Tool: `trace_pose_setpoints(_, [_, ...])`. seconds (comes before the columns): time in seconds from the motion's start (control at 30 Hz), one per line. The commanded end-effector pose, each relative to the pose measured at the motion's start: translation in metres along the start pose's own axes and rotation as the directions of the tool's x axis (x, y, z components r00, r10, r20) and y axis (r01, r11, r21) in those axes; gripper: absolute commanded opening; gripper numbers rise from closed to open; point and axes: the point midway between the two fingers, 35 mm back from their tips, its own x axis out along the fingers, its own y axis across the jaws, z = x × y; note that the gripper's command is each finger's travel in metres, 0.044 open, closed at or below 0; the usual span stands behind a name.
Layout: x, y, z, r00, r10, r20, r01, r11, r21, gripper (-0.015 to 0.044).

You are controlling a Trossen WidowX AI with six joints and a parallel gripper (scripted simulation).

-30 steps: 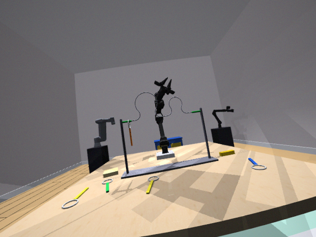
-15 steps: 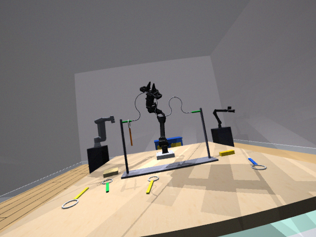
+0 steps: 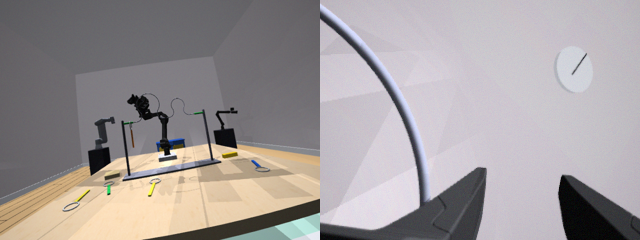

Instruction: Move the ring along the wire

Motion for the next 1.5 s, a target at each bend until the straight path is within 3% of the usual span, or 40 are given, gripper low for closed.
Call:
trace_pose_setpoints(0.0, [-0.01, -0.001, -0.039, 0.997, 0.015, -0.069, -0.013, 0.999, 0.037, 0.016])
trace_pose_setpoints(0.27, [-0.074, 0.005, -0.153, 0.962, 0.119, -0.247, -0.093, 0.989, 0.114, 0.016])
trace_pose_setpoints(0.5, [-0.133, 0.029, -0.213, 0.919, 0.238, -0.315, -0.154, 0.951, 0.269, 0.016])
trace_pose_setpoints(0.73, [-0.206, 0.066, -0.253, 0.864, 0.376, -0.335, -0.186, 0.856, 0.483, 0.016])
trace_pose_setpoints(0.97, [-0.275, 0.109, -0.261, 0.821, 0.484, -0.303, -0.169, 0.713, 0.68, 0.016])
trace_pose_setpoints(1.17, [-0.27, 0.11, -0.26, 0.82, 0.487, -0.301, -0.168, 0.707, 0.686, 0.016])
trace_pose_setpoints(1.47, [-0.208, 0.108, -0.243, 0.822, 0.484, -0.299, -0.169, 0.71, 0.684, 0.016])
